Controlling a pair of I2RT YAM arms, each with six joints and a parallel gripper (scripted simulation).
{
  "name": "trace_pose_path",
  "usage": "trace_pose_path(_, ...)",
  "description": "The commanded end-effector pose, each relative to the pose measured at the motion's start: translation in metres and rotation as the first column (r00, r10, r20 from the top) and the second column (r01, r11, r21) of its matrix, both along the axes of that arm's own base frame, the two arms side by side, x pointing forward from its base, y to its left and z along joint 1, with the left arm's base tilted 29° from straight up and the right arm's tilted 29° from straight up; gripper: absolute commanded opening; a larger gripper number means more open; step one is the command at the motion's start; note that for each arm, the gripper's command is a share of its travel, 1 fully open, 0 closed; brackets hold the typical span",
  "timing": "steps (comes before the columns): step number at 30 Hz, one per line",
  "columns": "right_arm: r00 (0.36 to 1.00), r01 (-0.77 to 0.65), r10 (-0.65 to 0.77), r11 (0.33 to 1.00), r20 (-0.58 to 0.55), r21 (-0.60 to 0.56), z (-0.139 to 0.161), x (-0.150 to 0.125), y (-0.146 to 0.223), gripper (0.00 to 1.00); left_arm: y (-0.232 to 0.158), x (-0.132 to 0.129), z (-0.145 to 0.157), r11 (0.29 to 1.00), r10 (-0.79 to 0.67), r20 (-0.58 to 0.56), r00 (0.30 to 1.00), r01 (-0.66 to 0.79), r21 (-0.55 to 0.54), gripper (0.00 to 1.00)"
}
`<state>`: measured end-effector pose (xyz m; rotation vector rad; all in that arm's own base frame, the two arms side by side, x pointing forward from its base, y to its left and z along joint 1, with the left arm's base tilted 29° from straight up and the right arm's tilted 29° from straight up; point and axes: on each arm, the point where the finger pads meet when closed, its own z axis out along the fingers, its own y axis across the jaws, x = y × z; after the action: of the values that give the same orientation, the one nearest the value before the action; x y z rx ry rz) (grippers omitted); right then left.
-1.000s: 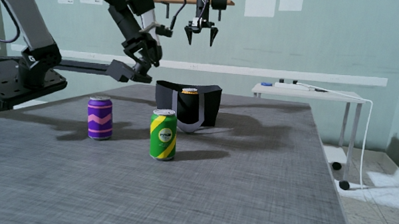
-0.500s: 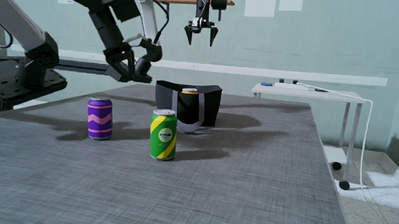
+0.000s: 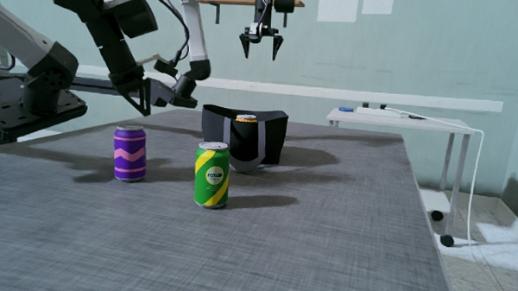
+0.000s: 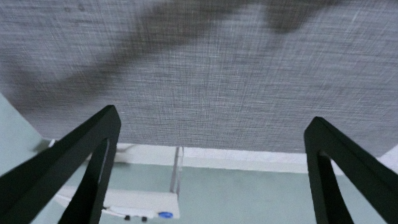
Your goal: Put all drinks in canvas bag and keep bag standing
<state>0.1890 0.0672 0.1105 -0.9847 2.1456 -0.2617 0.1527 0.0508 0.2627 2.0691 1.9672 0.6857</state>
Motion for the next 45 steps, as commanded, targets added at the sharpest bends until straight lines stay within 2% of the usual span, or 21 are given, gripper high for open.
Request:
trace_pose_path(1,0.992,-0.112,0.110,0.993,-0.058,-0.024,-0.014,-0.015,-0.002,0.84,0.003,0.001,0.010,1.000,0.022,0.024,0.999,-0.022,0.005,1.00)
trace_pose_path(8,0.977,-0.205,0.203,0.978,-0.063,-0.039,-0.024,-0.025,-0.002,0.84,0.003,0.001,0.010,1.000,0.022,0.024,0.999,-0.022,0.005,1.00)
trace_pose_path(14,0.980,-0.196,0.194,0.980,-0.049,-0.039,-0.027,-0.025,-0.008,0.84,0.003,0.001,0.010,1.000,0.022,0.024,0.999,-0.022,0.005,1.00)
trace_pose_path(17,0.986,-0.168,0.168,0.985,-0.008,-0.026,-0.014,-0.018,-0.008,0.84,0.003,0.001,0.010,1.000,0.022,0.024,0.999,-0.022,0.005,1.00)
trace_pose_path(18,0.984,-0.167,0.164,0.985,-0.075,-0.040,-0.032,-0.025,-0.011,0.84,0.003,0.001,0.010,1.000,0.022,0.024,0.999,-0.022,0.005,1.00)
trace_pose_path(24,0.986,-0.166,0.165,0.986,-0.027,-0.029,-0.021,-0.020,-0.009,0.84,0.003,0.001,0.010,1.000,0.022,0.024,0.999,-0.022,0.005,1.00)
trace_pose_path(45,0.984,-0.175,0.176,0.984,-0.001,-0.026,-0.044,0.000,-0.010,0.84,0.003,0.001,0.010,1.000,0.022,0.024,0.999,-0.022,0.005,1.00)
